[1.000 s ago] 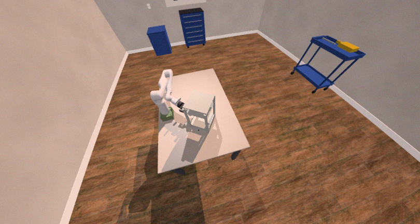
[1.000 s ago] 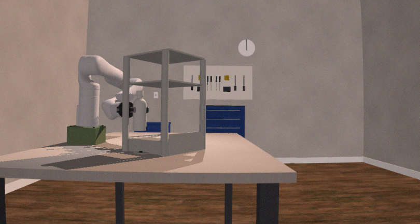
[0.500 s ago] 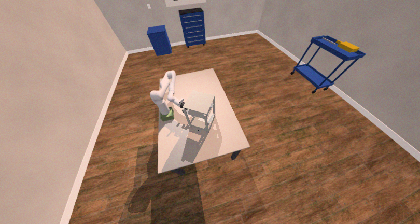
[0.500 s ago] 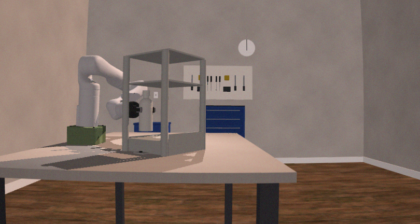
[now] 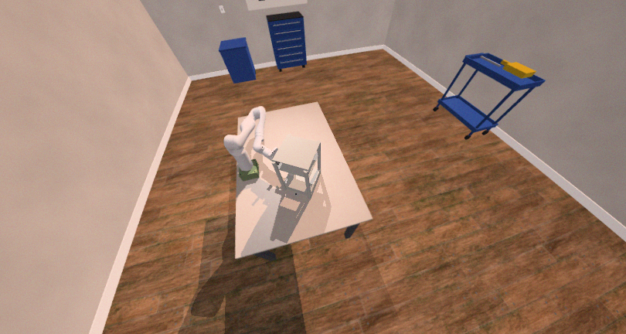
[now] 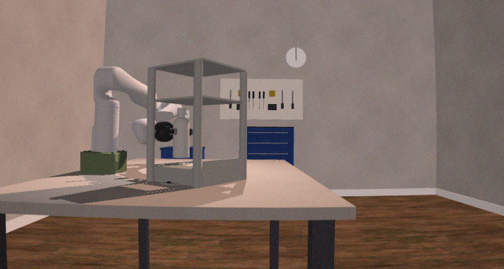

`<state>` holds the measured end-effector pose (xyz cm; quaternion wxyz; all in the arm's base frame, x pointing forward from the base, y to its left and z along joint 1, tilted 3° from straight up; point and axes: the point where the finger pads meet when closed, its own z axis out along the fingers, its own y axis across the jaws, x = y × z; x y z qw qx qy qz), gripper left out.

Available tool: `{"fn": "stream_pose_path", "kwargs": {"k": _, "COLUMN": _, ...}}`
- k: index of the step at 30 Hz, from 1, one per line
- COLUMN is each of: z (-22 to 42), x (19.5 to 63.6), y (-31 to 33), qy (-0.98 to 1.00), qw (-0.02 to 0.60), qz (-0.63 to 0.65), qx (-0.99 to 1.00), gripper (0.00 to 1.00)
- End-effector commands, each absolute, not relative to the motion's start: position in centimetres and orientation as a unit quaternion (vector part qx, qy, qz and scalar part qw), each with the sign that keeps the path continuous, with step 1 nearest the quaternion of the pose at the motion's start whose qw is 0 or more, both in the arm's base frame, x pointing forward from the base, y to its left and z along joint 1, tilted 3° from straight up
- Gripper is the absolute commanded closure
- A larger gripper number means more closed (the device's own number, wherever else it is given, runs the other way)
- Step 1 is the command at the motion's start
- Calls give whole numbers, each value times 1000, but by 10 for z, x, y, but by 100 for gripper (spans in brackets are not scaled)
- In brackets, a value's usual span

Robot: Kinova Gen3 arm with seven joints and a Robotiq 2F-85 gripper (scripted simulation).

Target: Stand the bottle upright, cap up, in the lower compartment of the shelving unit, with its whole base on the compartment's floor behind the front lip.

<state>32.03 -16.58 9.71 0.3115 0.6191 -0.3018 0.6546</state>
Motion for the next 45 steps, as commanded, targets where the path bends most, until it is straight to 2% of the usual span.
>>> {"fn": "stream_pose_path", "kwargs": {"k": 1, "z": 99, "x": 322, "y": -173, "qy": -304, "qw": 316, "qz": 654, "qx": 616, "gripper": 100}}
{"fn": "stream_pose_path", "kwargs": {"k": 45, "z": 99, "x": 332, "y": -181, "qy": -304, "qw": 316, "qz": 654, "qx": 616, "gripper": 100}}
